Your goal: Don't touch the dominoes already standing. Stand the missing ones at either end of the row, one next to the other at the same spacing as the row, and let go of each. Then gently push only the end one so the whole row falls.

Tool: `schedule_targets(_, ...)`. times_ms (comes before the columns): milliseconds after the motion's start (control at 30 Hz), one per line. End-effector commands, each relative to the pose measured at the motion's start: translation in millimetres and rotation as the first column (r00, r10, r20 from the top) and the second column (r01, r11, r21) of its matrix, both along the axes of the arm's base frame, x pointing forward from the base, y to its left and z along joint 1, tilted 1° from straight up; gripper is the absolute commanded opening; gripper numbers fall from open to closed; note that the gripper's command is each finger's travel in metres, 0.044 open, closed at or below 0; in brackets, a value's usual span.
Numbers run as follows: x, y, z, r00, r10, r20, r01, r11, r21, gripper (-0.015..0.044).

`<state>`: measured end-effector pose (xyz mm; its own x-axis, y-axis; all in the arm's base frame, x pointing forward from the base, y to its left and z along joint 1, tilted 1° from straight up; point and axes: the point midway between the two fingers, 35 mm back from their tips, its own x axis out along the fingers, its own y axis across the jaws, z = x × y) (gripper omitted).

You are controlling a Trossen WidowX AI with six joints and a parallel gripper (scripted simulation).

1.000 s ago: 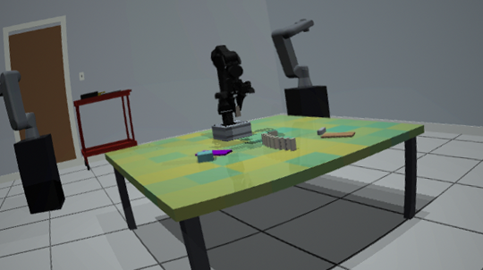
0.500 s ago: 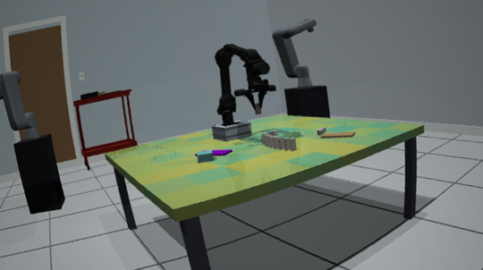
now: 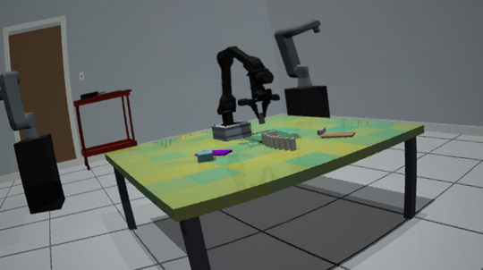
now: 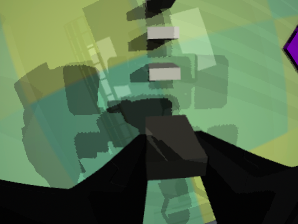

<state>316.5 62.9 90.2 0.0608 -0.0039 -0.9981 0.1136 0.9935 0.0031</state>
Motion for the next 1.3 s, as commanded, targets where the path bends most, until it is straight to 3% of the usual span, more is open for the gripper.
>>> schedule_targets(0,0,-1,-29,1.0,-0.006,-0.014,0.006,1.0,-0.005,0.0107)
schedule_targets(367,-5,-3,-87,1.0,-0.004,-0.015,0.004,1.0,-0.007,0.0107)
schedule_targets(833,-6,-3,-88,1.0,-0.004,-0.015,0.004,1.0,-0.007,0.0107)
schedule_targets(1267,-6,-3,-88,1.0,-0.004,-0.015,0.004,1.0,-0.007,0.044)
